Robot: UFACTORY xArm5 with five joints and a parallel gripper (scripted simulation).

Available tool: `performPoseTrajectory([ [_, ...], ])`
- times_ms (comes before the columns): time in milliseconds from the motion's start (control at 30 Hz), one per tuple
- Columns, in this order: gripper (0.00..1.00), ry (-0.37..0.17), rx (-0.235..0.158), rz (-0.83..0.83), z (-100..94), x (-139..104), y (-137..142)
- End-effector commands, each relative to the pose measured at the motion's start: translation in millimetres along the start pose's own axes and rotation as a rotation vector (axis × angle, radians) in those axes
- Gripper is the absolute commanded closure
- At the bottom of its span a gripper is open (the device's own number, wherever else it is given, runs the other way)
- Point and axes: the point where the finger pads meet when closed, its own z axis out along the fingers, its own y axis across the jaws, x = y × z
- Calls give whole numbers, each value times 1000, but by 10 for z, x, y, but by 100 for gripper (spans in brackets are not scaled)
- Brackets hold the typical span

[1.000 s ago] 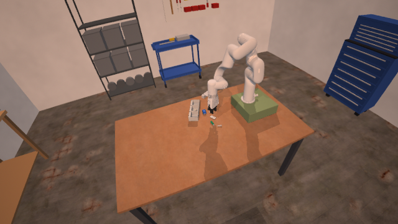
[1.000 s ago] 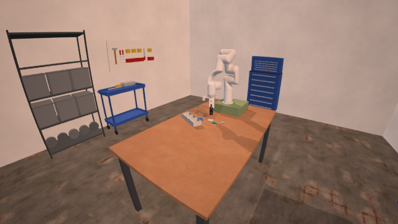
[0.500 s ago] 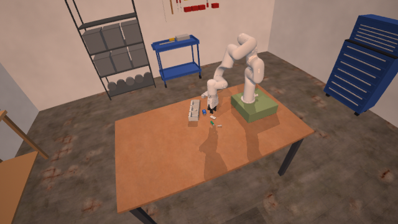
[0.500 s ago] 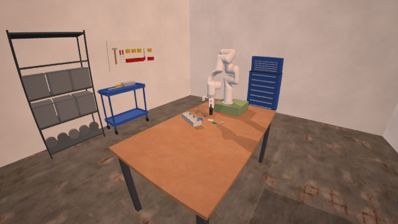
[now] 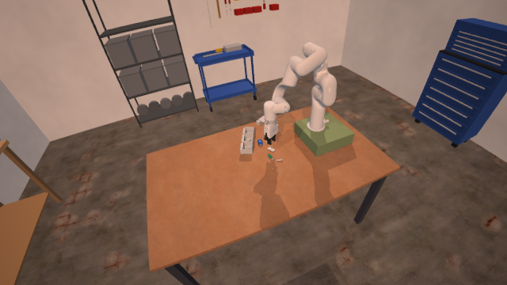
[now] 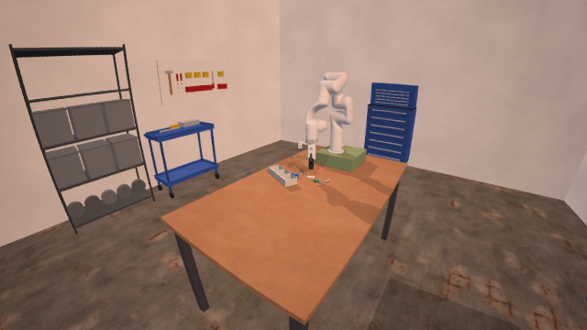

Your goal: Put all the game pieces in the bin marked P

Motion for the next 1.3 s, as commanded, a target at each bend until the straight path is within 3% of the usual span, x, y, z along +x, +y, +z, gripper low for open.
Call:
performPoseTrajectory([
  [0, 58, 2, 3, 0, -8, 7, -11],
  [233, 58, 2, 3, 0, 111, 8, -10],
  [600, 58, 1, 3, 0, 542, 17, -12],
  [1267, 58, 1, 2, 0, 663, 16, -7],
])
